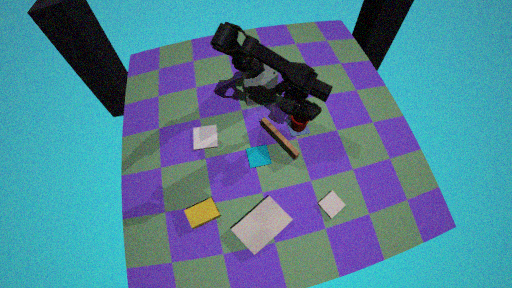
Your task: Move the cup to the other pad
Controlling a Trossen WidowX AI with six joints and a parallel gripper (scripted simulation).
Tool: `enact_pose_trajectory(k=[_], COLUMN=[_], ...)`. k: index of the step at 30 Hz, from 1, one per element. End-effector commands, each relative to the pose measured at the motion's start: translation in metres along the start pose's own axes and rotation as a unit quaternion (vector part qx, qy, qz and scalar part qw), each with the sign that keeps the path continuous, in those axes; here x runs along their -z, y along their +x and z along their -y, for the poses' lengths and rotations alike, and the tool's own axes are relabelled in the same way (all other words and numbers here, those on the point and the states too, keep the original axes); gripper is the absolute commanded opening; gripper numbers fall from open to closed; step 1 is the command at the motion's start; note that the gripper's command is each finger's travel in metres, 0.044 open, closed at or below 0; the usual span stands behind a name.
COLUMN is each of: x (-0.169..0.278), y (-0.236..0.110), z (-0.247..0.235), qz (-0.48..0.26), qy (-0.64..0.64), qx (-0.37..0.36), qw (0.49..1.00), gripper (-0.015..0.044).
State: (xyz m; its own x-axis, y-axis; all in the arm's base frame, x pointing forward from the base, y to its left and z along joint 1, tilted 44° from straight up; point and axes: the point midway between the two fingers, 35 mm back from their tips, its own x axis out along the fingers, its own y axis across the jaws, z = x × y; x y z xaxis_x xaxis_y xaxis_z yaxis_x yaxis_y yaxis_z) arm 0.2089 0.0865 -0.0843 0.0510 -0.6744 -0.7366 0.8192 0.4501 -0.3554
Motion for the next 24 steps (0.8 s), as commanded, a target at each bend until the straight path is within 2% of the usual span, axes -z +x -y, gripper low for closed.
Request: enact_pose_trajectory(k=[1,22,24], x=[0.0,0.0,0.0], y=[0.006,0.037,0.035], z=[0.0,0.003,0.003], qz=[0.003,0.004,0.001], qy=[-0.003,-0.002,0.0], qx=[0.001,0.001,0.002], qw=[1.0,1.0,1.0], gripper=[0.0148,0.0148,0.0095])
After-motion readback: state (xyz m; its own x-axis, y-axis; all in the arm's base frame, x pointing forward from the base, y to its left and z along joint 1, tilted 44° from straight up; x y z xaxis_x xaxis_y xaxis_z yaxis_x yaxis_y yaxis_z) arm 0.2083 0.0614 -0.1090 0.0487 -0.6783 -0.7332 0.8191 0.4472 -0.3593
